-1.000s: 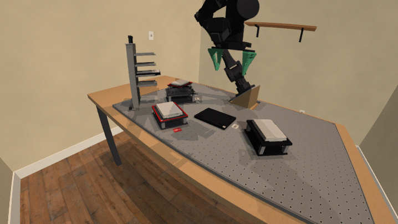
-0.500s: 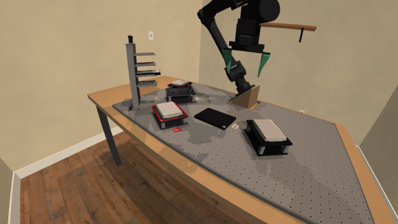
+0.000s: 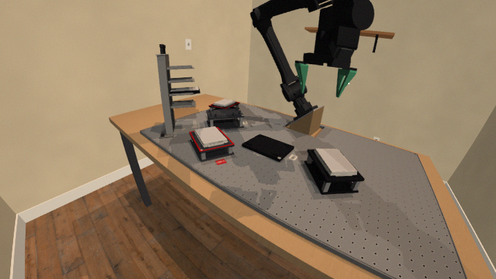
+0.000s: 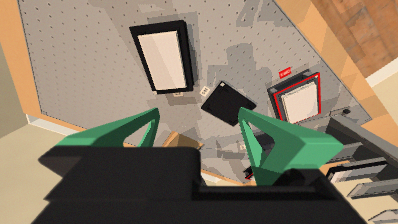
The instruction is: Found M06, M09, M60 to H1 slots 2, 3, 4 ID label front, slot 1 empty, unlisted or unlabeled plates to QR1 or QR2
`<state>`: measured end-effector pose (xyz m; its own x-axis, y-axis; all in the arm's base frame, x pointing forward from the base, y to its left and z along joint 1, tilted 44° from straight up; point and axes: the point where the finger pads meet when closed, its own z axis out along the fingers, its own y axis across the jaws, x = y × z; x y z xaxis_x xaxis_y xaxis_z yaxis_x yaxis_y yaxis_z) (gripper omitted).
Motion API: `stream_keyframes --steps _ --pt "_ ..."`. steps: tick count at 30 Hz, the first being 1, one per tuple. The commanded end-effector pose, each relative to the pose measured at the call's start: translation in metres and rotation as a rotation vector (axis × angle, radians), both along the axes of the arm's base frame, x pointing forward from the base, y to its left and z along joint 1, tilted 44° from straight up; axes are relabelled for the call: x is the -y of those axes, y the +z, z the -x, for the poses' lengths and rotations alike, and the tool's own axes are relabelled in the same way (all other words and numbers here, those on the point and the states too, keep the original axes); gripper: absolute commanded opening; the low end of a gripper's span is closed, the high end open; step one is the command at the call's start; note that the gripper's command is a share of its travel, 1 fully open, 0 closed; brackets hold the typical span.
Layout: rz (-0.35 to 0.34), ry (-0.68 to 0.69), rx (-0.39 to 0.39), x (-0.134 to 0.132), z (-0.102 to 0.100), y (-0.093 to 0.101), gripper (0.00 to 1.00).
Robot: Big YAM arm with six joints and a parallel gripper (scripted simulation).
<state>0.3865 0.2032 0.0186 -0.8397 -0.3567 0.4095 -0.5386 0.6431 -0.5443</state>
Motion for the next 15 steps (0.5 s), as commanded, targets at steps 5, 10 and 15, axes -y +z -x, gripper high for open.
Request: stream_keyframes --steps 5,10,15 --pt "-0.024 0.101 -0.051 -0.034 0.004 -0.017 1.00" --pt "-0.021 0.084 -0.039 -0.045 0.011 -0.027 1.00" --pt "-0.039 0.084 -0.020 -0.060 0.007 -0.028 1.00"
